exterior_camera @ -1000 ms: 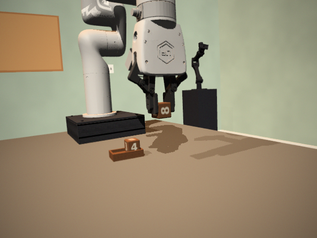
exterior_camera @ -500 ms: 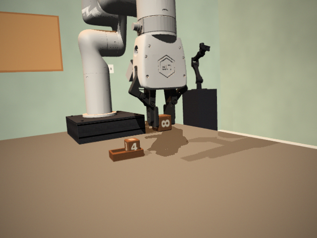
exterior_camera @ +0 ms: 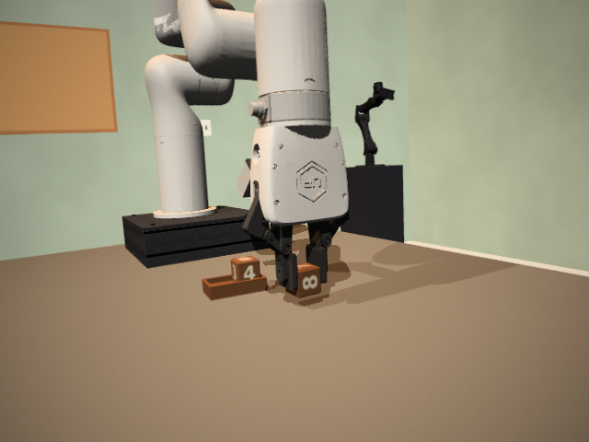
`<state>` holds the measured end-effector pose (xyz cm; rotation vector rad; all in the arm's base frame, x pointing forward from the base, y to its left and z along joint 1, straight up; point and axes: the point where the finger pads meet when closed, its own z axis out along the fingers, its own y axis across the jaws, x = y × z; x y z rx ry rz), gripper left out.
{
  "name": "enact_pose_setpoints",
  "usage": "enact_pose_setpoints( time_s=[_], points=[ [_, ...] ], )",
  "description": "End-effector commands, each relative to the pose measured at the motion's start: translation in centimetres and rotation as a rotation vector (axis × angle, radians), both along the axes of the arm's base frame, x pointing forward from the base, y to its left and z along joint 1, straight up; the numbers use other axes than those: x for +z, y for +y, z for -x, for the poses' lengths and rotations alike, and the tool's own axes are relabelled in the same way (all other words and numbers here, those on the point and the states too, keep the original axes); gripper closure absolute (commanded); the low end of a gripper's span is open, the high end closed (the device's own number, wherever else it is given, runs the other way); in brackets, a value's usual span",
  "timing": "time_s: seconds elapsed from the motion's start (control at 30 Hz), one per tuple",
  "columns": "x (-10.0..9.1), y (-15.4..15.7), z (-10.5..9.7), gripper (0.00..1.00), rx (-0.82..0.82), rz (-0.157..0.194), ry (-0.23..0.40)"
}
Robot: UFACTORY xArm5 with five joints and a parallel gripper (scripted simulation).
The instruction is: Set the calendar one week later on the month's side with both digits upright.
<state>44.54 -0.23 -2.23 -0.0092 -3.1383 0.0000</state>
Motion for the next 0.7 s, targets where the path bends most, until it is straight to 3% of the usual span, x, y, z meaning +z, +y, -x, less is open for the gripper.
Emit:
enact_pose_setpoints(
  time_s=[0.0, 0.67],
  points=[
    [-0.73, 0.0, -0.26, 0.73, 0.0, 0.0, -0.005],
    [-1.05, 0.0, -0.26, 0.73, 0.0, 0.0, -0.005]
  ],
)
